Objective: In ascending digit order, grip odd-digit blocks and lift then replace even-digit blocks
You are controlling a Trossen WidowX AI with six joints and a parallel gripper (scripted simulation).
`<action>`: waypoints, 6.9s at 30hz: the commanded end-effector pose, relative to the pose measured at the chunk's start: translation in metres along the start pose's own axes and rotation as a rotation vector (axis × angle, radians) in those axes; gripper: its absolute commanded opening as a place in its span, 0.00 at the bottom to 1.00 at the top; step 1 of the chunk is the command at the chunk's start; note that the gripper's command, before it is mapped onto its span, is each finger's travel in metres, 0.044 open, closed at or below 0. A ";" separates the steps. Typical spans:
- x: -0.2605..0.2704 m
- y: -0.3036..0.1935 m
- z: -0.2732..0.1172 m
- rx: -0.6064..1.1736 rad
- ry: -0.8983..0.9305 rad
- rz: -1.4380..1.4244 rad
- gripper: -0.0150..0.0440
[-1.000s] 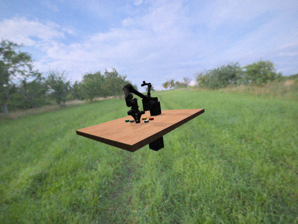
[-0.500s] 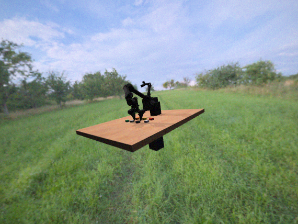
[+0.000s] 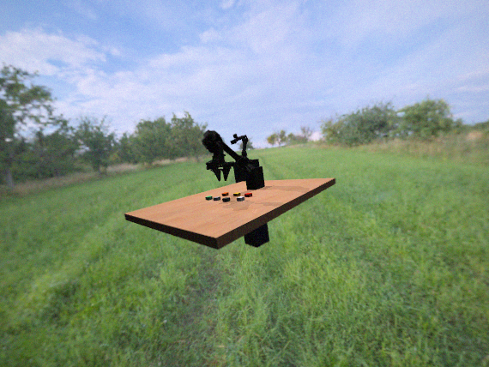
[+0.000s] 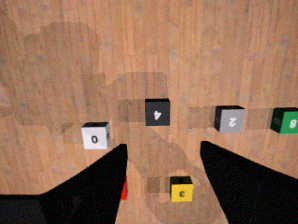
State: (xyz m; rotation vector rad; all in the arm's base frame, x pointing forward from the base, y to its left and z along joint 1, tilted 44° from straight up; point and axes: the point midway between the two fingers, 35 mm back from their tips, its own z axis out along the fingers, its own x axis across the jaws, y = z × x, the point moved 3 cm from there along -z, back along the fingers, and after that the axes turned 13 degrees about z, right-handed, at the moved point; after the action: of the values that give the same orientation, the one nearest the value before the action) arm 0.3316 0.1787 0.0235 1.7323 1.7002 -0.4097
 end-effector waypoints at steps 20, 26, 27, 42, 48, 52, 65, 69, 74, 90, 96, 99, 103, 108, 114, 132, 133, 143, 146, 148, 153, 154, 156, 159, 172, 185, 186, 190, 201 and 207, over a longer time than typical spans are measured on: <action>-0.095 -0.030 -0.017 0.022 -0.005 0.006 0.46; -0.156 -0.073 -0.012 0.024 -0.008 0.004 0.46; -0.164 -0.080 -0.010 0.024 -0.011 0.003 0.46; -0.171 -0.085 0.062 0.022 -0.016 0.007 0.72; -0.172 -0.087 0.072 0.021 -0.018 0.004 0.93; -0.172 -0.087 0.072 0.021 -0.018 0.004 0.93; -0.172 -0.087 0.092 0.021 -0.018 0.004 0.93; -0.172 -0.087 0.098 0.021 -0.019 0.004 0.93; -0.173 -0.088 0.106 0.021 -0.020 0.003 0.93; -0.173 -0.088 0.108 0.021 -0.020 0.003 0.46; -0.173 -0.088 0.108 0.021 -0.020 0.003 0.46; -0.173 -0.088 0.108 0.021 -0.020 0.003 0.46; -0.173 -0.088 0.108 0.021 -0.020 0.003 0.46; -0.173 -0.088 0.108 0.021 -0.020 0.003 0.68; -0.173 -0.088 0.108 0.021 -0.020 0.003 0.93; -0.169 -0.084 0.002 0.024 -0.012 0.003 0.67; -0.170 -0.085 -0.006 0.023 -0.014 0.003 0.62; -0.170 -0.085 -0.009 0.023 -0.015 0.003 0.46; -0.170 -0.085 -0.009 0.023 -0.015 0.003 0.46; -0.170 -0.085 -0.009 0.023 -0.015 0.003 0.46; -0.170 -0.042 -0.012 0.022 -0.012 0.005 0.46; -0.170 -0.030 -0.012 0.021 -0.012 0.005 0.46; -0.172 -0.006 -0.011 0.019 -0.012 0.006 0.46; -0.175 0.022 -0.008 0.018 -0.015 0.008 0.46; -0.176 0.024 0.063 0.016 -0.017 0.009 0.72; -0.177 0.023 0.081 0.016 -0.019 0.009 0.93; -0.177 0.023 0.082 0.016 -0.019 0.009 0.93; -0.177 0.023 0.089 0.016 -0.019 0.009 0.93; -0.178 0.022 0.107 0.015 -0.020 0.009 0.93; -0.178 0.022 0.109 0.015 -0.020 0.009 0.84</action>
State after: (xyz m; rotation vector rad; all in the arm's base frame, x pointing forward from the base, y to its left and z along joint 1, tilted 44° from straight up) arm 0.3614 -0.0236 0.0678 1.7436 1.6697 -0.4227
